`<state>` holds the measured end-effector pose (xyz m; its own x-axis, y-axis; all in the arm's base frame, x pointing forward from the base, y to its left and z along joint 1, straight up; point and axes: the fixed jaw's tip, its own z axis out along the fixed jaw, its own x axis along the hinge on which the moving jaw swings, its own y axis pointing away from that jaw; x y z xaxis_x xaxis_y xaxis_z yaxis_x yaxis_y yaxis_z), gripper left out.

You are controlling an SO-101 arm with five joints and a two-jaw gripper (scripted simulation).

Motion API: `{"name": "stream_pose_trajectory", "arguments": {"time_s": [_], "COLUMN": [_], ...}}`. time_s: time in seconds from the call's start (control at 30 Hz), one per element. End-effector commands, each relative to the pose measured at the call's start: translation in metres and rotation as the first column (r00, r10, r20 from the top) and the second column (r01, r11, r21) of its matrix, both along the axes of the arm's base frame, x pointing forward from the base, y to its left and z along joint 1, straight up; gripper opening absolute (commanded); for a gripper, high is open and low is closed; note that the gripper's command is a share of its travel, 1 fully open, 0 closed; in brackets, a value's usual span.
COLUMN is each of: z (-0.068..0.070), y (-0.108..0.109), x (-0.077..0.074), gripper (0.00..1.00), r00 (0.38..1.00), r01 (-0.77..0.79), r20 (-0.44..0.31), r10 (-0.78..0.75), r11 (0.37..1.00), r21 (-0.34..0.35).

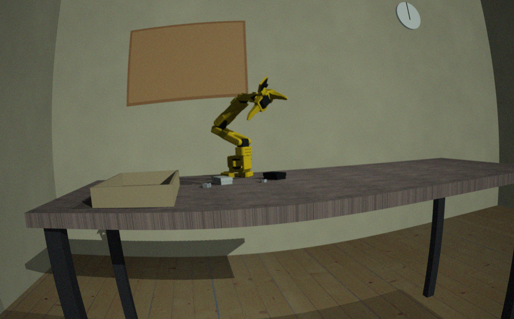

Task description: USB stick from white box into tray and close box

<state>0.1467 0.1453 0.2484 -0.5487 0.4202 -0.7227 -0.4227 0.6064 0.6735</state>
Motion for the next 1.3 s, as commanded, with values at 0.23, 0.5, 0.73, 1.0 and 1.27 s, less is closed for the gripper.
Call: {"name": "stream_pose_trajectory", "arguments": {"time_s": [0.23, 0.5, 0.73, 1.0, 1.27], "z": [0.0, -0.002, -0.005, -0.011, -0.019], "y": [-0.001, -0.002, -0.003, -0.006, -0.011], "x": [0.001, 0.003, 0.006, 0.011, 0.018], "gripper": [1.0, 0.99, 0.98, 0.96, 0.94], "r00": [1.0, 0.999, 0.998, 0.994, 0.986], "r01": [0.002, 0.008, 0.015, 0.028, 0.047], "r20": [0.014, 0.036, 0.063, 0.106, 0.163], "r10": [-0.002, -0.006, -0.008, -0.005, 0.013], "r11": [1.0, 0.998, 0.993, 0.976, 0.933], "r21": [-0.016, -0.063, -0.12, -0.215, -0.358]}}
